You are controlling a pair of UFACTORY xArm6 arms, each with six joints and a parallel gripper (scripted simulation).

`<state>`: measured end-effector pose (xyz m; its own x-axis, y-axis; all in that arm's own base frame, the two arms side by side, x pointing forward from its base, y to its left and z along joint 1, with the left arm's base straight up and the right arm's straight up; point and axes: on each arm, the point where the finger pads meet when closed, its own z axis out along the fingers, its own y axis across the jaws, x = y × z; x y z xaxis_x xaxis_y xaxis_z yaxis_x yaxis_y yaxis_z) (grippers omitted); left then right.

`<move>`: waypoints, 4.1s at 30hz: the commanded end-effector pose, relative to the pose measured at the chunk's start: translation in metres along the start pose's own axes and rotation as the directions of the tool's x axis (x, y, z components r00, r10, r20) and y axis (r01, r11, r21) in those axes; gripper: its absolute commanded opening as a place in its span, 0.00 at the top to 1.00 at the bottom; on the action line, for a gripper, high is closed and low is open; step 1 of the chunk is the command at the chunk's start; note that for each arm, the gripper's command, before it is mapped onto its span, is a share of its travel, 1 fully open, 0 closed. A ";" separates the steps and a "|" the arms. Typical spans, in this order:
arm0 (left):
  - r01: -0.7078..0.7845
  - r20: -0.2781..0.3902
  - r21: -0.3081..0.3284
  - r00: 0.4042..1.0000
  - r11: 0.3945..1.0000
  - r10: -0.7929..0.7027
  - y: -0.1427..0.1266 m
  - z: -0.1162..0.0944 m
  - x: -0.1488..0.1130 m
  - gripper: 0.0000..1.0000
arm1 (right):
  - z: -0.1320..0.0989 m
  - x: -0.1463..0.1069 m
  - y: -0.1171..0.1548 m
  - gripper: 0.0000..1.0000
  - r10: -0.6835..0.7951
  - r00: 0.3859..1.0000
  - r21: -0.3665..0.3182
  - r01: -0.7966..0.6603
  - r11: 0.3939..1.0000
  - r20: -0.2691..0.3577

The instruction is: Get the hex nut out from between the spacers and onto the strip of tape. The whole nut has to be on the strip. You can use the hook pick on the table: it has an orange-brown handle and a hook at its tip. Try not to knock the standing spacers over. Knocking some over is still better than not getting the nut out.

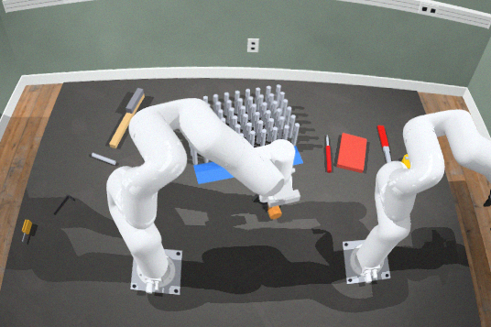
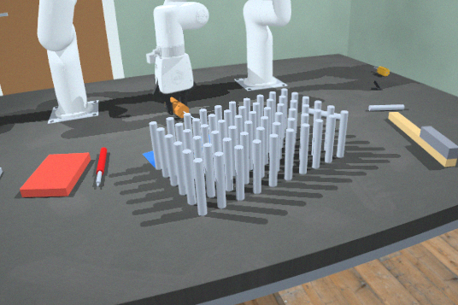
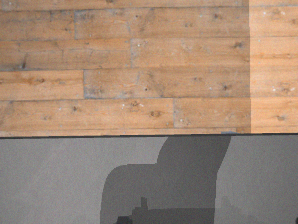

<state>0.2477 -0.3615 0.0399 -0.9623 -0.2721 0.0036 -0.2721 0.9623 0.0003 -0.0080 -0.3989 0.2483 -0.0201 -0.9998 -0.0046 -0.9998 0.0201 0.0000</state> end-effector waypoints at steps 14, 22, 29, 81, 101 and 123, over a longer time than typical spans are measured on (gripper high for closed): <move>0.000 0.001 0.003 1.000 1.000 0.000 -0.001 0.012 0.000 1.00 | -0.002 0.001 0.000 0.00 0.000 1.000 0.000 0.000 1.000 -0.005; 0.000 0.001 0.003 1.000 1.000 0.000 -0.001 0.012 0.000 1.00 | -0.002 0.001 0.000 0.00 0.000 1.000 0.000 0.000 1.000 -0.005; 0.000 0.001 0.003 1.000 1.000 0.000 -0.001 0.012 0.000 1.00 | -0.002 0.001 0.000 0.00 0.000 1.000 0.000 0.000 1.000 -0.005; 0.000 0.001 0.003 1.000 1.000 0.000 -0.001 -0.013 0.000 0.35 | -0.002 0.001 0.000 0.00 0.000 1.000 0.000 0.000 1.000 -0.005; 0.000 0.001 0.004 1.000 1.000 0.000 -0.001 -0.079 0.000 0.35 | -0.002 0.001 0.000 0.00 0.000 1.000 0.000 0.000 1.000 -0.005; 0.000 0.001 0.004 1.000 1.000 0.000 -0.001 -0.088 0.000 0.35 | -0.002 0.001 0.000 0.00 0.000 1.000 0.000 0.000 1.000 -0.005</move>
<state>0.2477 -0.3615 0.1266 -0.9623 -0.2721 0.0037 -0.2721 0.9623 0.0005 -0.0080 -0.3989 0.2483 -0.0201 -0.9998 -0.0046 -0.9998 0.0201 0.0000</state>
